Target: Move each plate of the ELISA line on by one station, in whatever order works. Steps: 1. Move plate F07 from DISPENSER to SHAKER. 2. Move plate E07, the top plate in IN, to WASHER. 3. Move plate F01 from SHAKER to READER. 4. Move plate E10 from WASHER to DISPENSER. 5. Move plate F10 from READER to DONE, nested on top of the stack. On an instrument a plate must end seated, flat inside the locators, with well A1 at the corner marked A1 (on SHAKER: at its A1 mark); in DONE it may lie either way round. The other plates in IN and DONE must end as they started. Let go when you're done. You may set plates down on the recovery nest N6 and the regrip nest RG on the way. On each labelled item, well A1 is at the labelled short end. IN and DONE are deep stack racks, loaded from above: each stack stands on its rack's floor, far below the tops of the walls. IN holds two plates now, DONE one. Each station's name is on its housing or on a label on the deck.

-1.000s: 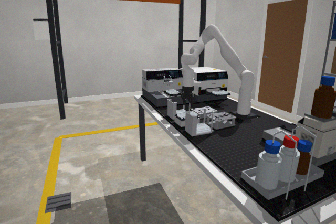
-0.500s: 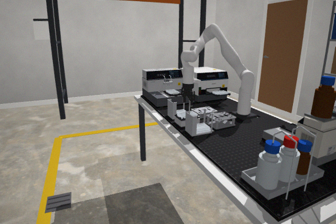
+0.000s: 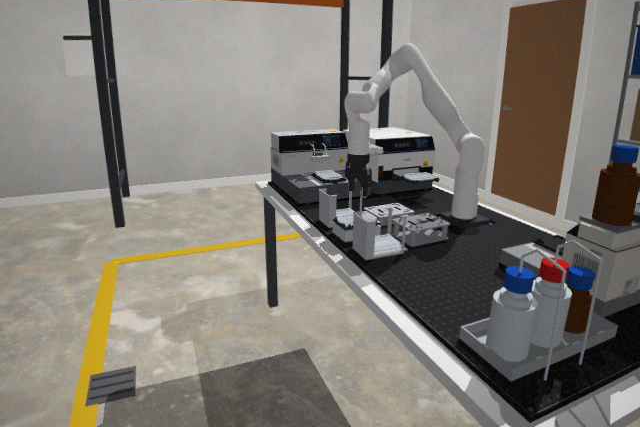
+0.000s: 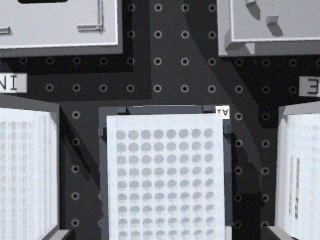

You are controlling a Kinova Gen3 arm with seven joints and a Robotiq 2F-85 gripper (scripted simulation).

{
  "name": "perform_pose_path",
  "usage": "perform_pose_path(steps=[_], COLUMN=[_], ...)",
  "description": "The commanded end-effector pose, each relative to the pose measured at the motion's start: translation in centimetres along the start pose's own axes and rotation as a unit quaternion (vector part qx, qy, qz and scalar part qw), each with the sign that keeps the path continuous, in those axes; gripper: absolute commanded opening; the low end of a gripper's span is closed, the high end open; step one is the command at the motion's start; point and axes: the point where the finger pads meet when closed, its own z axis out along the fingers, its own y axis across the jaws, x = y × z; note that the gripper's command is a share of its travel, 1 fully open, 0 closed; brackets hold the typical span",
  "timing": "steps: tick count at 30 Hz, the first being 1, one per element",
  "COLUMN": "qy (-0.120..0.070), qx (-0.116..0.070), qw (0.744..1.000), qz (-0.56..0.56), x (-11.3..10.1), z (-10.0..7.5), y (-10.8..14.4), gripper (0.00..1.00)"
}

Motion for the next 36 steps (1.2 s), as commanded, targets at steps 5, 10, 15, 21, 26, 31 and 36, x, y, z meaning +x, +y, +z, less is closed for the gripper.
perform_pose_path(steps=[5,10,15,21,26,31,36], qy=[-0.001,-0.001,-0.001,-0.001,-0.001,-0.001,-0.001], qx=[0.0,0.0,0.0,0.0,0.0,0.0,0.0], qw=[1.0,1.0,1.0,1.0,1.0,1.0,1.0], qz=[0.0,0.0,0.0,0.0,0.0,0.0,0.0], x=[0.0,0.0,0.0,0.0,0.0,0.0,0.0], z=[-1.1,-1.6,-2.1,-2.9,-3.6,-4.0,-4.7], y=[0.0,0.0,0.0,0.0,0.0,0.0,0.0], gripper=[1.0,1.0,1.0,1.0,1.0,1.0,1.0])
